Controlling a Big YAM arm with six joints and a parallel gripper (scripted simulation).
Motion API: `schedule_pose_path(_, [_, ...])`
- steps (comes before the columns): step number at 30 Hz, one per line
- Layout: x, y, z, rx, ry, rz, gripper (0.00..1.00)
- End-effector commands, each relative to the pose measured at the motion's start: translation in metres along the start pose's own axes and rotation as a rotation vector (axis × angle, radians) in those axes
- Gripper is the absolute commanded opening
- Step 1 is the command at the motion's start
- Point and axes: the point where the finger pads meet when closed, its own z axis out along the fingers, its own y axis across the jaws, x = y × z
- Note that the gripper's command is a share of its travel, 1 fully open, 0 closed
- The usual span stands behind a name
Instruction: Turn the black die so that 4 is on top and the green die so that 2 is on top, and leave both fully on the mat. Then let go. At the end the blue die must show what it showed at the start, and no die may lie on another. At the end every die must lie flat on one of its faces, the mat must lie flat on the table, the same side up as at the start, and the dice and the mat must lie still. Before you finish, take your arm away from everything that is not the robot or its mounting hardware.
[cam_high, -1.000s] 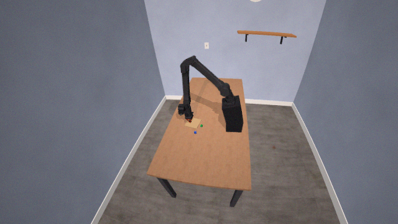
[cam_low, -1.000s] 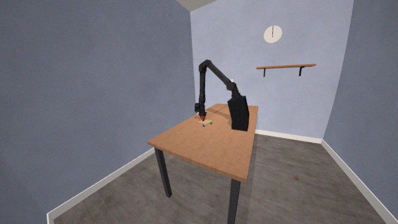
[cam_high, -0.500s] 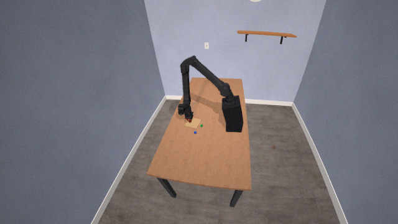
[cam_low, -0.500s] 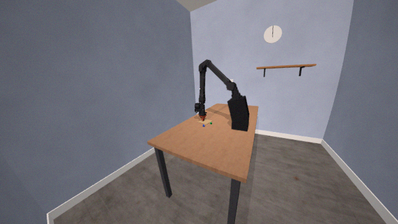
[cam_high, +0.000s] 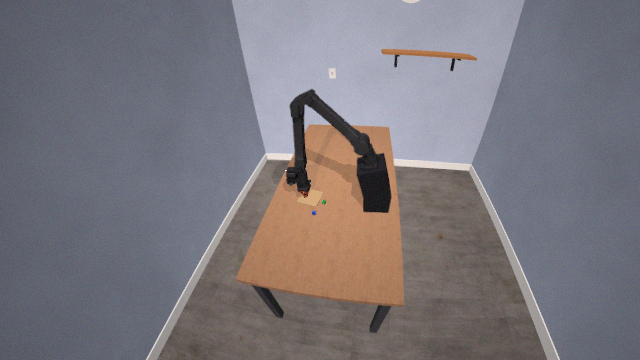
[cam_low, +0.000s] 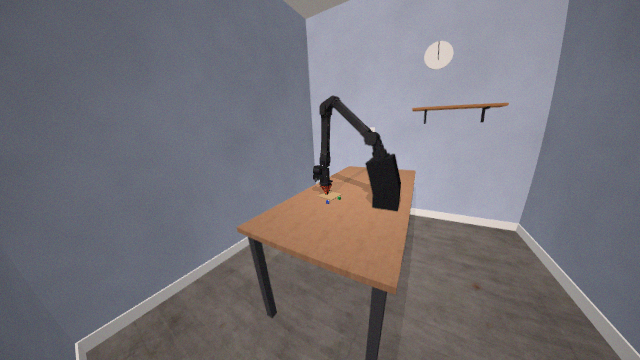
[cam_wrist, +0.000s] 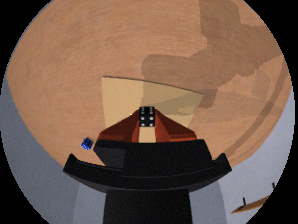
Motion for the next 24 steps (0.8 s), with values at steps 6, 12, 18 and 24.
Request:
schedule_pose_path(6, [-0.0201, 0.0024, -0.0122, 0.001, -0.038, 0.005, 0.14])
schedule_pose_path(12, [-0.0208, 0.0021, -0.0121, 0.001, -0.037, 0.006, 0.14])
schedule_pose_path(18, [-0.0188, 0.0019, -0.0119, 0.001, -0.036, 0.006, 0.14])
schedule_pose_path(24, [-0.0188, 0.0019, -0.0119, 0.001, -0.036, 0.006, 0.14])
